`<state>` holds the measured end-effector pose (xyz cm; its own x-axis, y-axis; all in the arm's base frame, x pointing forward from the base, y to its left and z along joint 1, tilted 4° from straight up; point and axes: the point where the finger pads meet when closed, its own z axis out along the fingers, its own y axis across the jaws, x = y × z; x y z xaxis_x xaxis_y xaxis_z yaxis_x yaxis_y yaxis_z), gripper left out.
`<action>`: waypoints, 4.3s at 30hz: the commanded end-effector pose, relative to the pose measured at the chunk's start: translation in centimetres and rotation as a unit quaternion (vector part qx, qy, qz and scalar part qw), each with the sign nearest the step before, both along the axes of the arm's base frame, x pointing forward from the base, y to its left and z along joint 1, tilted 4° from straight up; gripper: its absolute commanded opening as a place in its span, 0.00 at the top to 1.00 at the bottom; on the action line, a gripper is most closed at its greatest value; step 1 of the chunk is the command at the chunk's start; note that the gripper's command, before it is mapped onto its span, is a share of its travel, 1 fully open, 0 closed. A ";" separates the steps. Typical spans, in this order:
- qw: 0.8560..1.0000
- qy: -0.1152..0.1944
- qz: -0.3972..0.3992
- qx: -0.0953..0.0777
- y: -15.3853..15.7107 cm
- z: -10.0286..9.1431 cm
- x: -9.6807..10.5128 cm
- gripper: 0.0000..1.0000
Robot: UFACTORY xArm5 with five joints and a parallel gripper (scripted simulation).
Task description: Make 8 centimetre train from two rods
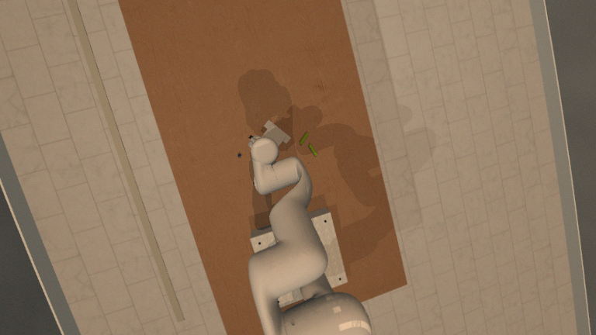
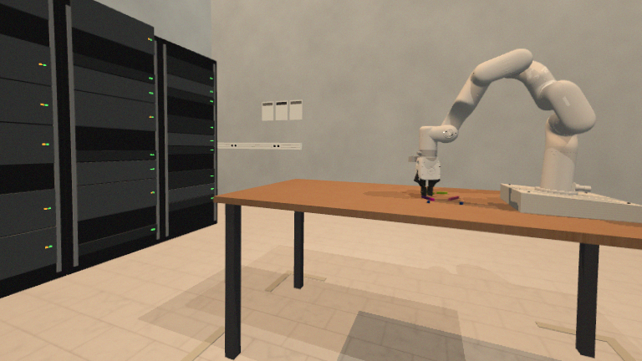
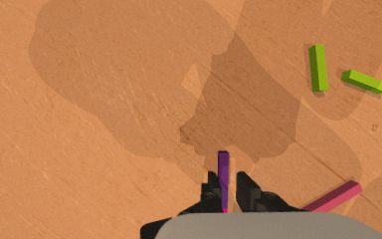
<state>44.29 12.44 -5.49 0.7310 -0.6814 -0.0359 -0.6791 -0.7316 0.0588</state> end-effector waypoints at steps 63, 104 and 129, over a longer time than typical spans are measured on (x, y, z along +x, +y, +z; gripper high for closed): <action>1.000 -0.002 0.000 0.001 0.0 0.1 0.2 0.76; 1.000 -0.002 0.000 0.000 0.2 -0.8 0.0 0.76; 1.000 -0.002 0.000 0.000 0.2 -1.3 0.0 0.76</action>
